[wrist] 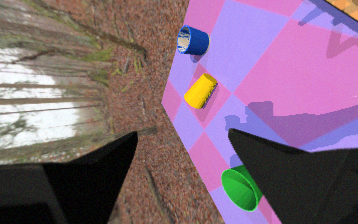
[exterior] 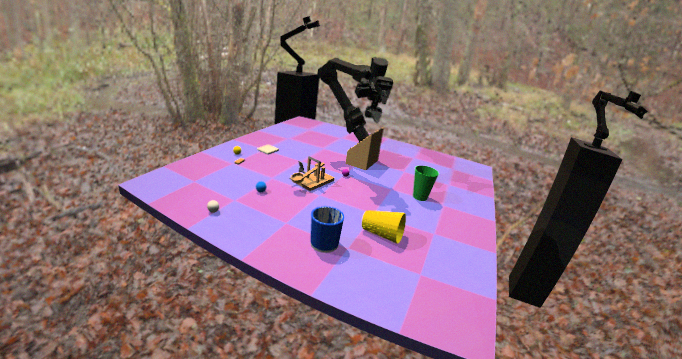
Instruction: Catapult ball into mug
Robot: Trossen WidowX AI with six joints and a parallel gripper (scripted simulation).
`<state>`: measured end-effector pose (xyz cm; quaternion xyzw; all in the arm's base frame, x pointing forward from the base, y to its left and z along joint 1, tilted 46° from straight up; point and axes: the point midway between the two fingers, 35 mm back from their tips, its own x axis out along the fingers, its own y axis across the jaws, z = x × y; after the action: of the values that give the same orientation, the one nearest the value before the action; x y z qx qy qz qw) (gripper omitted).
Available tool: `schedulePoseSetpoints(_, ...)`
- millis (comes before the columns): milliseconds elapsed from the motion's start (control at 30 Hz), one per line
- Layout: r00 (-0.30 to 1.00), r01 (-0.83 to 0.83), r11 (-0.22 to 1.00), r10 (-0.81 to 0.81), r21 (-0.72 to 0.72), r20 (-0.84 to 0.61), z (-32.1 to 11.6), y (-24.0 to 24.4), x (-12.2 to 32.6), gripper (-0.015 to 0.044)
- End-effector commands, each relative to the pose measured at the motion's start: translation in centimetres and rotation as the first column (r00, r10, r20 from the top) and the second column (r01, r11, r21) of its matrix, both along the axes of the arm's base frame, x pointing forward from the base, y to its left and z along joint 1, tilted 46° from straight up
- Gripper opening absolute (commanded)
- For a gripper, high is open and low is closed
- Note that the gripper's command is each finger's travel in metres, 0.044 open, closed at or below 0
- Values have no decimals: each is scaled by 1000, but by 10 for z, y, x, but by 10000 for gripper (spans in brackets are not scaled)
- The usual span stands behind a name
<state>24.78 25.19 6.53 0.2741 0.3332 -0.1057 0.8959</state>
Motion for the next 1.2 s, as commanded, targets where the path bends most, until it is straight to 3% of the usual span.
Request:
schedulePoseSetpoints(0, 999, 13, 991, -19, -130, -46, -2, -19, 19, 440)
schedulePoseSetpoints(667, 912, -74, 806, -184, -588, -366, -5, -135, 74, 440)
schedulePoseSetpoints(1167, 673, -323, 664, -340, -674, -657, 8, -230, 78, 440)
